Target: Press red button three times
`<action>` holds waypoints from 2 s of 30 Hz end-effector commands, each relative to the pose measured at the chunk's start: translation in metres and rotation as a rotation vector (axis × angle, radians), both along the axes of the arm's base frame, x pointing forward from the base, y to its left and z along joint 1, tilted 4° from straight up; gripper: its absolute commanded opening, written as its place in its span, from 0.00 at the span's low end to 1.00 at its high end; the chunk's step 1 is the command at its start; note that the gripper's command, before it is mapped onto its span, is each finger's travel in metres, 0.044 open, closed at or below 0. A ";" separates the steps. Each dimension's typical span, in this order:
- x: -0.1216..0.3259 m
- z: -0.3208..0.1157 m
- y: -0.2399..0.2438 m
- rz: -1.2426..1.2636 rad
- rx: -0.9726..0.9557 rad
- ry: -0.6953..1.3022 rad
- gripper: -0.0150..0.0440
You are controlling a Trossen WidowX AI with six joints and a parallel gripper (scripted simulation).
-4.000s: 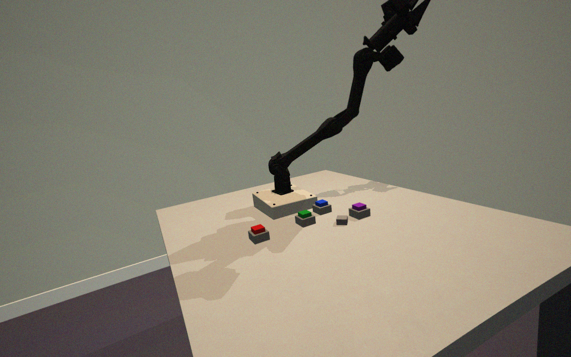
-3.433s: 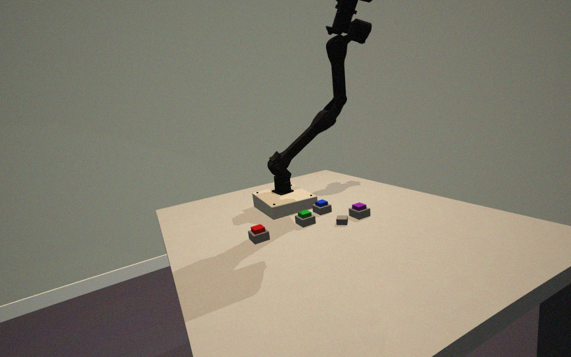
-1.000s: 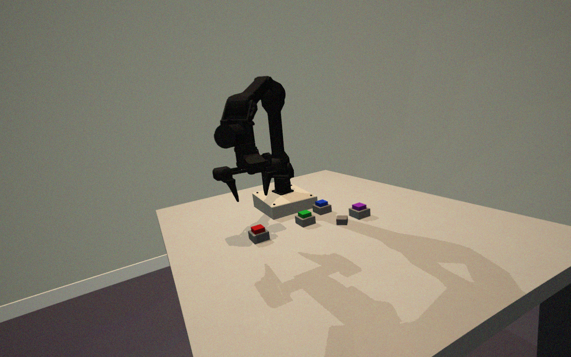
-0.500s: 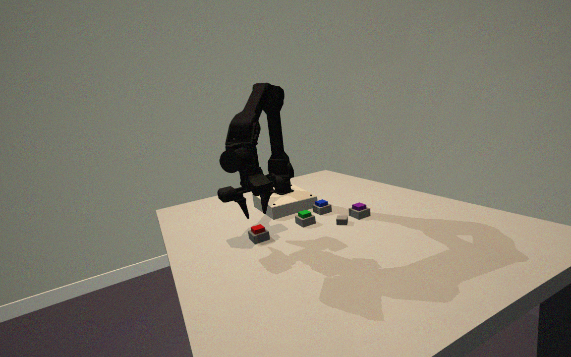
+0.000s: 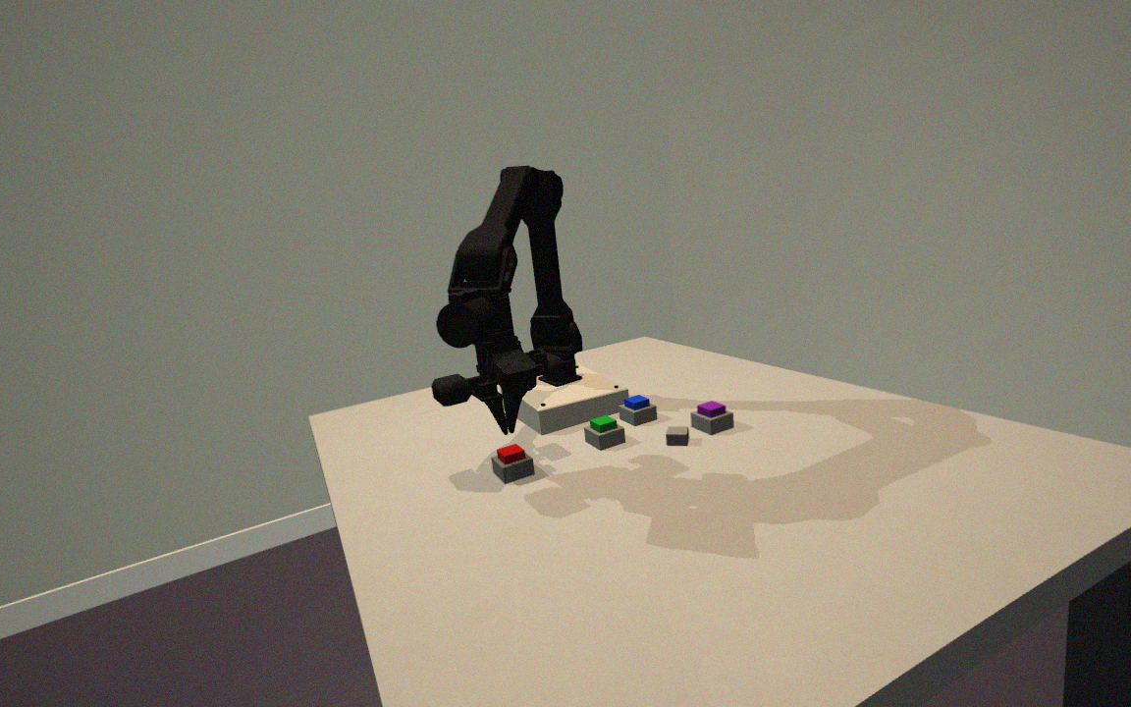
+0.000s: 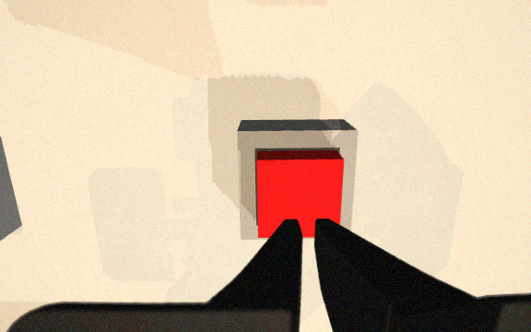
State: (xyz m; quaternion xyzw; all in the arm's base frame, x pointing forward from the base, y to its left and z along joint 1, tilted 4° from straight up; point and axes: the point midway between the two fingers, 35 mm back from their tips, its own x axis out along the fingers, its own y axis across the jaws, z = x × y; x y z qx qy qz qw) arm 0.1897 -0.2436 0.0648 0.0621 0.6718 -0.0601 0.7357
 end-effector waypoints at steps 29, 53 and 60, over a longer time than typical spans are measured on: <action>0.002 -0.034 0.000 -0.003 -0.002 0.003 0.29; 0.000 -0.001 0.000 -0.003 -0.002 0.003 0.29; 0.000 -0.005 -0.001 -0.003 -0.002 0.003 0.29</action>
